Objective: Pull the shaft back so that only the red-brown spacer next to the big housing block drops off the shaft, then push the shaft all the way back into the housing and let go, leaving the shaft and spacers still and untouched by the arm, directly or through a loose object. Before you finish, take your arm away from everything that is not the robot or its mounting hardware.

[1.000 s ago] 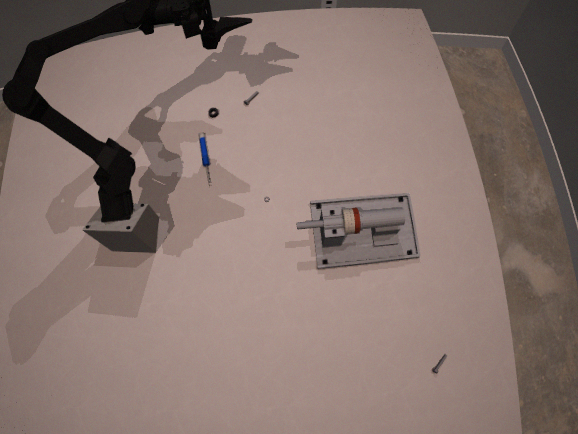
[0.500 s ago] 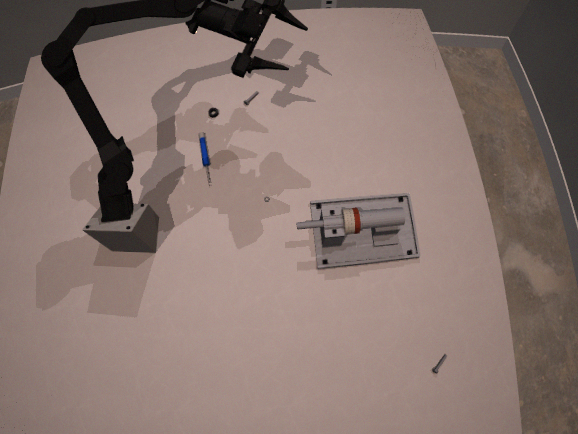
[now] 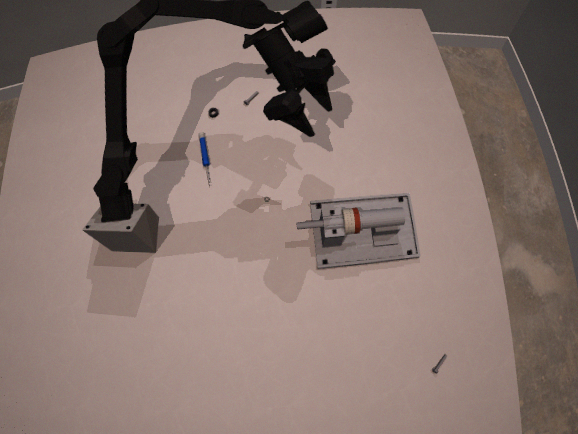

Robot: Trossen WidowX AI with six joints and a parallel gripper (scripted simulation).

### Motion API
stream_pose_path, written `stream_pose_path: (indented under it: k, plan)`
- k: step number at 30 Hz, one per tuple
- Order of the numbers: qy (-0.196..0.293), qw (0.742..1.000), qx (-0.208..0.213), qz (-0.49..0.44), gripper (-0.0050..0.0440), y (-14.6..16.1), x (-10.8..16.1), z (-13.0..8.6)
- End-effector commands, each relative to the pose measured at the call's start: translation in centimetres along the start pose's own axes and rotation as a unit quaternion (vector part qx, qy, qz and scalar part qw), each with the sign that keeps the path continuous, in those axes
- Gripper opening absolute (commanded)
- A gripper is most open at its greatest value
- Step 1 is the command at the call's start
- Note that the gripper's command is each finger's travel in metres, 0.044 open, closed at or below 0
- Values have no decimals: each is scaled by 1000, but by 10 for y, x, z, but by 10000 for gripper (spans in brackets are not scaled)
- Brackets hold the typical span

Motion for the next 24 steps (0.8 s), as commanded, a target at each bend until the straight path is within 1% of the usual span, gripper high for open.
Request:
stream_pose_path:
  k: [1, 3, 4, 6, 7, 10, 13, 16, 18, 20, 22, 24]
  plan:
    - [86, 994, -15, -61, 440, -26, -9, 33]
    - [86, 994, -15, -61, 440, -26, -9, 33]
    - [106, 990, -24, -89, 440, -33, -11, 40]
    - [160, 979, -57, -113, 440, -56, -14, 62]
    - [178, 974, -72, -122, 440, -64, -15, 69]
    - [218, 957, -121, -147, 440, -89, -16, 88]
    - [243, 939, -179, -163, 440, -116, -16, 106]
    - [253, 921, -242, -172, 440, -143, -14, 122]
    - [250, 909, -283, -177, 440, -160, -12, 131]
    - [250, 909, -283, -177, 440, -160, -12, 131]
    - [240, 898, -317, -186, 440, -174, -10, 139]
    - [239, 897, -322, -185, 440, -177, -10, 140]
Point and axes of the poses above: the point midway between the two fingers, 35 mm back from their tips, its own z axis out along the fingers, its own y axis across the jaws, x = y × z, the point moved 8 cm from there along -z, back along the fingers, and after that the axes turned 13 degrees about -z, right-handed, at the moved point
